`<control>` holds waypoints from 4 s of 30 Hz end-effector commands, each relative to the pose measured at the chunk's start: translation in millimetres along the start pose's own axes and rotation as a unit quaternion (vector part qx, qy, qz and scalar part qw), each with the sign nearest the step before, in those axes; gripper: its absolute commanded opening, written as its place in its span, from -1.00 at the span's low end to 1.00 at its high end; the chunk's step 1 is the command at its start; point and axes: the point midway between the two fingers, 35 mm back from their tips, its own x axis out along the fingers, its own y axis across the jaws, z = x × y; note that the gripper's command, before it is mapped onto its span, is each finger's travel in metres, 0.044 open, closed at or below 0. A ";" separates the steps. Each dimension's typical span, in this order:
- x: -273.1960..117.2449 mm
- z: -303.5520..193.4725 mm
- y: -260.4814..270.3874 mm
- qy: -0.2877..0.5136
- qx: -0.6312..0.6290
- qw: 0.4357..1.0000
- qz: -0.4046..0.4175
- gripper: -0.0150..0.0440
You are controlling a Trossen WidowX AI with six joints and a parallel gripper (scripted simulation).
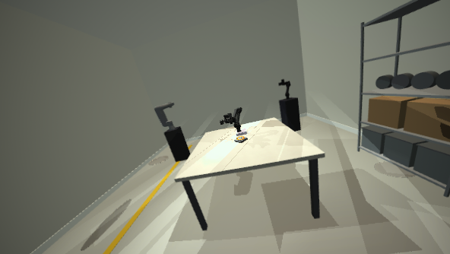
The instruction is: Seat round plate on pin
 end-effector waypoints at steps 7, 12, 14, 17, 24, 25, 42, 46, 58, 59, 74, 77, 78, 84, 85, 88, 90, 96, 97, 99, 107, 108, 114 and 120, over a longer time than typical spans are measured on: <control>39.2 -70.2 23.3 0.230 -0.004 0.973 0.021 0.24; 42.1 -110.9 42.7 0.366 -0.023 0.929 0.042 -0.20; 37.1 -131.4 54.3 0.442 -0.039 0.895 0.055 -0.38; 27.0 -150.0 66.4 0.520 -0.060 0.849 0.070 -0.49; -22.7 -177.0 96.4 0.722 -0.143 0.667 0.118 -0.49; -23.9 -177.1 96.9 0.725 -0.145 0.662 0.119 -0.49; -47.0 -186.4 103.8 0.784 -0.181 0.579 0.135 -0.49; -52.9 -207.6 100.9 0.784 -0.181 0.579 0.135 -0.49; -60.1 -219.1 95.5 0.784 -0.182 0.579 0.134 -0.49; -61.0 -218.7 94.6 0.784 -0.182 0.578 0.134 -0.49; -74.8 -214.2 81.5 0.784 -0.182 0.578 0.134 -0.49; -77.3 -213.3 79.9 0.784 -0.182 0.578 0.134 -0.49; -78.3 -212.8 79.3 0.784 -0.182 0.578 0.134 -0.49; -84.5 -209.8 76.6 0.784 -0.182 0.578 0.134 -0.49; -85.5 -209.3 76.2 0.784 -0.182 0.578 0.134 -0.49; -88.5 -208.0 75.3 0.784 -0.182 0.577 0.134 -0.49; -90.7 -207.1 74.8 0.785 -0.182 0.577 0.134 -0.49; -95.6 -205.6 74.0 0.785 -0.182 0.577 0.134 -0.49; -96.2 -205.4 74.0 0.785 -0.182 0.577 0.134 -0.49; -97.4 -204.9 74.0 0.785 -0.182 0.577 0.134 -0.49; -102.4 -203.3 74.0 0.785 -0.182 0.577 0.134 -0.49; -103.1 -203.3 74.1 0.785 -0.182 0.577 0.134 -0.49; -102.3 -197.8 75.3 0.785 -0.182 0.577 0.134 -0.49; -96.2 -166.1 78.1 0.785 -0.182 0.577 0.134 -0.49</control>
